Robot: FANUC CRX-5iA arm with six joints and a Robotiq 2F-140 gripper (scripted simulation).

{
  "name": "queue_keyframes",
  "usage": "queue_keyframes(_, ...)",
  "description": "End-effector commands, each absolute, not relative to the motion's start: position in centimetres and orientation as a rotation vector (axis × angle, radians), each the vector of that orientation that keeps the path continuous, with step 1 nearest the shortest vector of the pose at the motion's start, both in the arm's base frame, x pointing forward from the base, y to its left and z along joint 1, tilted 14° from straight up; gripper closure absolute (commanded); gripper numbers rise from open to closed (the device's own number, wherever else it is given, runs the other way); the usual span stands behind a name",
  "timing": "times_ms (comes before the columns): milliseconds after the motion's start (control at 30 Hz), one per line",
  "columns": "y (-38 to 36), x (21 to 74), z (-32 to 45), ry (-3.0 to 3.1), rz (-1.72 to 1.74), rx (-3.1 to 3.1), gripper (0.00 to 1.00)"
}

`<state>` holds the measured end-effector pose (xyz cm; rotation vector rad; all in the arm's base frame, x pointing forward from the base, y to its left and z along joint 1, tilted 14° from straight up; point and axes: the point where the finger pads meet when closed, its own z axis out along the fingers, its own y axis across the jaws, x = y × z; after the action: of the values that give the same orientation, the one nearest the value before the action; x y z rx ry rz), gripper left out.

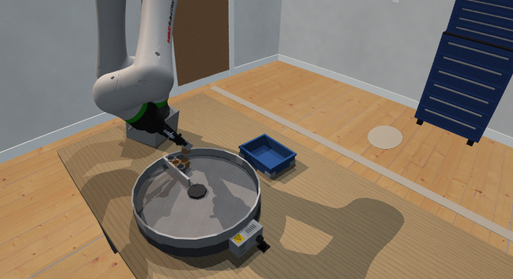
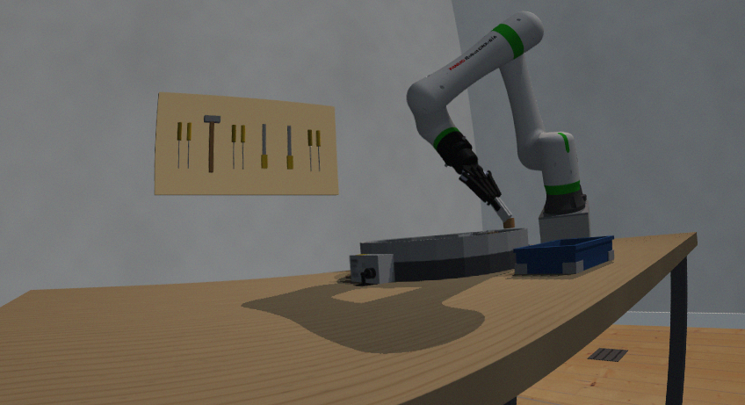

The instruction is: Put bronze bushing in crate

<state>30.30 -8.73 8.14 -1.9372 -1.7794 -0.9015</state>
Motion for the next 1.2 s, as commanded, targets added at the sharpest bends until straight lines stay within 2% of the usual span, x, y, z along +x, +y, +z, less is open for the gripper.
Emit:
queue_keyframes(0,-8.8,30.1,8.7,-1.814,-1.000,-1.869,1.00)
queue_keyframes(267,-9.0,29.6,10.9,-1.814,-1.000,-1.869,1.00)
queue_keyframes(1167,-9.0,29.6,10.9,-1.814,-1.000,-1.869,1.00)
